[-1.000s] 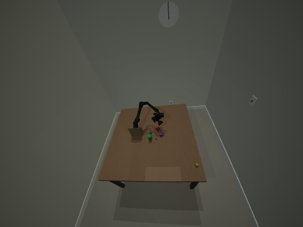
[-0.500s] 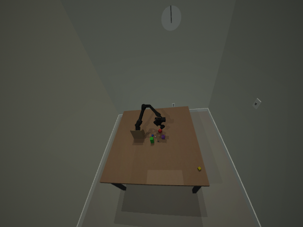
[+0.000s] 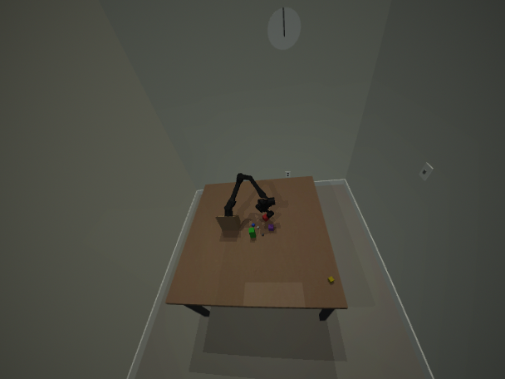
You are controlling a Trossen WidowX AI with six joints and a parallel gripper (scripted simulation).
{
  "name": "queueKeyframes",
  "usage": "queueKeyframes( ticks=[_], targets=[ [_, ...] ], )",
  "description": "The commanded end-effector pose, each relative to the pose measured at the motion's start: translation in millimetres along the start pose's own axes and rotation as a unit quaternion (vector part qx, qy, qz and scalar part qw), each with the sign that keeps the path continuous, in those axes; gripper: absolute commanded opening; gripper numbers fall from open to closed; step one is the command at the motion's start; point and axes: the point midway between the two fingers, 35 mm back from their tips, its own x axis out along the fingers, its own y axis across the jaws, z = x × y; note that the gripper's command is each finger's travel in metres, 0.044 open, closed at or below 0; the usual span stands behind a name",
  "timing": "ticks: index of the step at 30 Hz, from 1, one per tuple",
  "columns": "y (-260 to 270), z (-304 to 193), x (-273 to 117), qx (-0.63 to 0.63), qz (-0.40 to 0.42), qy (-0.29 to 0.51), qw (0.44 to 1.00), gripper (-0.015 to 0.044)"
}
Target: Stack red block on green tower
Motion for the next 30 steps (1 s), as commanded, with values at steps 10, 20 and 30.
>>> queueKeyframes(
  ticks=[10,20,30],
  targets=[
    [0,0,21,0.003,0.002,0.0,1.0,0.044],
    [0,0,38,0.003,0.002,0.0,1.0,0.044],
    [2,0,51,0.003,0.003,-0.001,1.0,0.044]
  ],
)
